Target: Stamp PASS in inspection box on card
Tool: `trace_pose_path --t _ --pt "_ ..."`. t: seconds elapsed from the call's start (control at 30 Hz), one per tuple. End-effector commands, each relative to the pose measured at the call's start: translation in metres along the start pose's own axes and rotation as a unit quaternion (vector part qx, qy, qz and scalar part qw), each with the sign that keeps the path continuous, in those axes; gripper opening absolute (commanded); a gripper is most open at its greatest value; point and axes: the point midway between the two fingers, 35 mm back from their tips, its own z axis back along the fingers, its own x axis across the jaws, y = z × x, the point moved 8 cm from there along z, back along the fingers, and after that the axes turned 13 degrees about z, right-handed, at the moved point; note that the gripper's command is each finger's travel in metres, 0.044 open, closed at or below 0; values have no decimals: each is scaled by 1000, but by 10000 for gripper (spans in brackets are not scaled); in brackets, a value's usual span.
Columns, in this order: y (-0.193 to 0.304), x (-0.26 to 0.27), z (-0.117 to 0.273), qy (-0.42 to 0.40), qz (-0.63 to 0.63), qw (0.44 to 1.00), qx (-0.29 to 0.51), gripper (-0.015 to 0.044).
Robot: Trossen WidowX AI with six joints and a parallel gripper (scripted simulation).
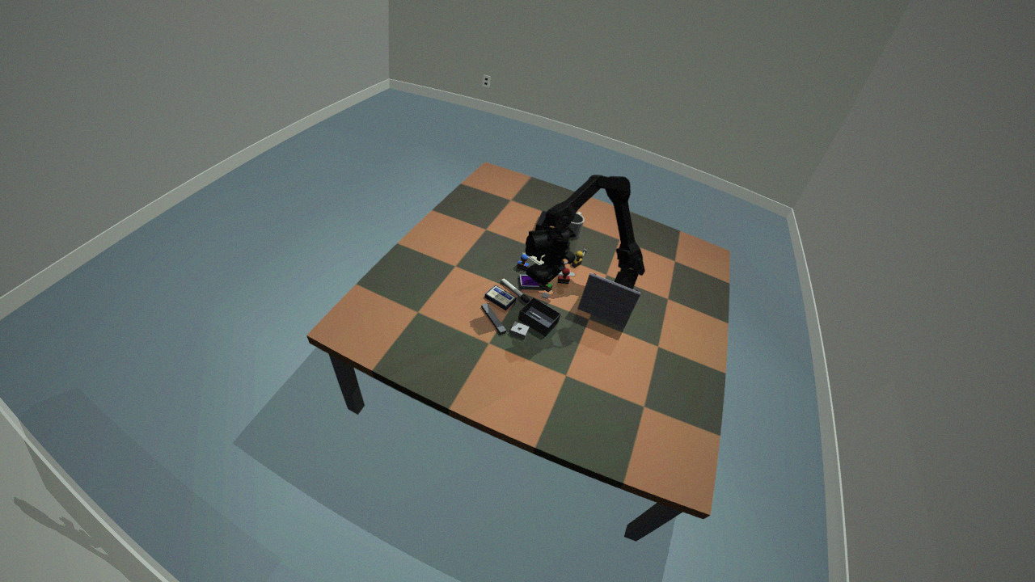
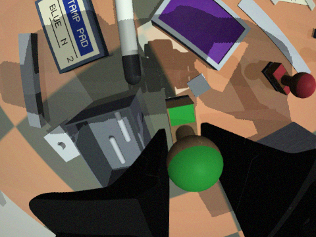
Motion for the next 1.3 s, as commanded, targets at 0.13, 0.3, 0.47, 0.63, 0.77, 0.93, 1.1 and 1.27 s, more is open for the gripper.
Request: trace_pose_path --t 0.13,0.3,0.47,0.63,0.77,0.93,1.1,1.27 --pt "1 0 -16 3 0 1000 3 0" --pt "1 0 -24 3 0 1000 3 0" --pt "1 0 -32 3 0 1000 3 0" --pt "2 -1 -41 4 0 1000 3 0" --pt "2 -1 -47 4 0 1000 3 0" --pt "3 -2 -56 4 0 1000 3 0" --pt "4 -3 -64 5 0 1000 2 0" --pt "4 -3 -66 5 0 1000 2 0"
